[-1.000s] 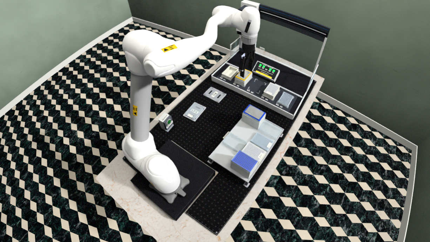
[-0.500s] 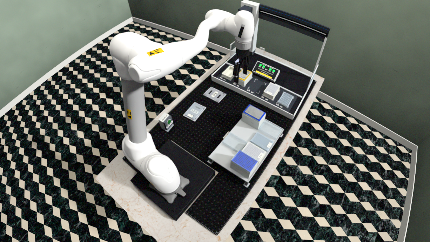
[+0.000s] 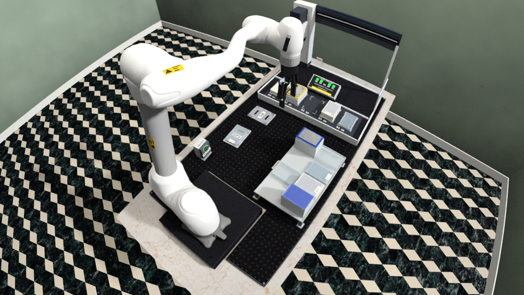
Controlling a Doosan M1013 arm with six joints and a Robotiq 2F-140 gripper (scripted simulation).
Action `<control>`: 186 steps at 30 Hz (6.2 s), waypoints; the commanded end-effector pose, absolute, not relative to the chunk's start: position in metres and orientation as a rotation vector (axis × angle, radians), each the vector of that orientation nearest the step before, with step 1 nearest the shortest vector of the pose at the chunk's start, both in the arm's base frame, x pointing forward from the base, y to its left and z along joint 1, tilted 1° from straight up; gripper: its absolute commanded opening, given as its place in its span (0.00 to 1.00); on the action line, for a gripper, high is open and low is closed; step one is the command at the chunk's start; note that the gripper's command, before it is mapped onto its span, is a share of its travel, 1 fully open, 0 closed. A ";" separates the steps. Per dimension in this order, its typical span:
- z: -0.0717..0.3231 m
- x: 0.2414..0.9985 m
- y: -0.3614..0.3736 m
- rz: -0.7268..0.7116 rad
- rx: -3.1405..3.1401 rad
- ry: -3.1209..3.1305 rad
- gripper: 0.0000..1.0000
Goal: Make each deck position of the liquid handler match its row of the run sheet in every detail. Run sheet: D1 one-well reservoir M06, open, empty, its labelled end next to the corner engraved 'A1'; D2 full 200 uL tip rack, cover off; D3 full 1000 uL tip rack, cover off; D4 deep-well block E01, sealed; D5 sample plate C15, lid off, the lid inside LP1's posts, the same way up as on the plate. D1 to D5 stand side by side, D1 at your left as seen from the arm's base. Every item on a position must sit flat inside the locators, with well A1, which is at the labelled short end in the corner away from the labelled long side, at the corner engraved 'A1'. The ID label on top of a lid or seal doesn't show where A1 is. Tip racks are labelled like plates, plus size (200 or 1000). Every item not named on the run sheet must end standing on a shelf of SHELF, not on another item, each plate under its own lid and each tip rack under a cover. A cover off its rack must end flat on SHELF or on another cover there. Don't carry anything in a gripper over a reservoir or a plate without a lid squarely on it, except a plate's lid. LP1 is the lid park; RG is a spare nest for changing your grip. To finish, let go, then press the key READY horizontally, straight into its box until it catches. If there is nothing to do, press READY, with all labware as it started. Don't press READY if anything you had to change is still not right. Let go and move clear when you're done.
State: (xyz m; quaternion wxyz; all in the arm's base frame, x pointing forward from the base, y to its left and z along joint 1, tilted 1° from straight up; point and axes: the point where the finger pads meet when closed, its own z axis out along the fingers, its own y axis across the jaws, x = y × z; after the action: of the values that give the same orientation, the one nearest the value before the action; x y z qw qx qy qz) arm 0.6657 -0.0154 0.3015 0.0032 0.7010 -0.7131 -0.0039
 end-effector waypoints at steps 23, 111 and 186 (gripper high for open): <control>0.302 0.664 -0.115 -0.011 2.198 -2.237 0.66; 0.206 0.663 -0.167 -0.011 2.198 -2.237 0.66; 0.094 0.662 -0.167 -0.011 2.198 -2.237 0.66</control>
State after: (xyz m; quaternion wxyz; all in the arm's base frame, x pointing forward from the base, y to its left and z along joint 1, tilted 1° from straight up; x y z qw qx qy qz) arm 0.6611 -0.1671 0.0964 0.0032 0.7009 -0.7132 -0.0039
